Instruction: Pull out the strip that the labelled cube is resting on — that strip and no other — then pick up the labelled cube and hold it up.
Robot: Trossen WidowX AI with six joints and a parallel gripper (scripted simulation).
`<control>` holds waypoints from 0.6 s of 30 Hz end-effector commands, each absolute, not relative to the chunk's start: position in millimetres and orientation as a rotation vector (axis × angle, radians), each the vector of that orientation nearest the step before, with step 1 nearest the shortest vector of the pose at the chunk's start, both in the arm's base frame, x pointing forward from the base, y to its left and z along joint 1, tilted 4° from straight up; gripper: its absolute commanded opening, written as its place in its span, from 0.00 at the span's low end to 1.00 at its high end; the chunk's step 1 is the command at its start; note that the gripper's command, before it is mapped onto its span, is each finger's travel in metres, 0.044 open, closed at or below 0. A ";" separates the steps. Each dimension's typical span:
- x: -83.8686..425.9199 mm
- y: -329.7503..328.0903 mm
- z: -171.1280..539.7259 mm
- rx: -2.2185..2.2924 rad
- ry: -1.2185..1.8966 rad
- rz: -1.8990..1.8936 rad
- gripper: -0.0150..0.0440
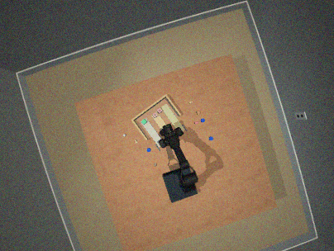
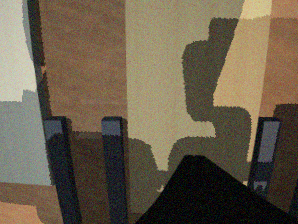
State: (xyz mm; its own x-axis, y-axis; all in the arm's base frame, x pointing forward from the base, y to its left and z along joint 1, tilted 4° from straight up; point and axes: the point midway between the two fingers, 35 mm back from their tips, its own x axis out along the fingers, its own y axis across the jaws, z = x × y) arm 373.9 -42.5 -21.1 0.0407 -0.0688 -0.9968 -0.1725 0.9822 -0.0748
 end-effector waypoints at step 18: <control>335.3 -49.8 -28.7 -0.191 1.559 0.085 0.25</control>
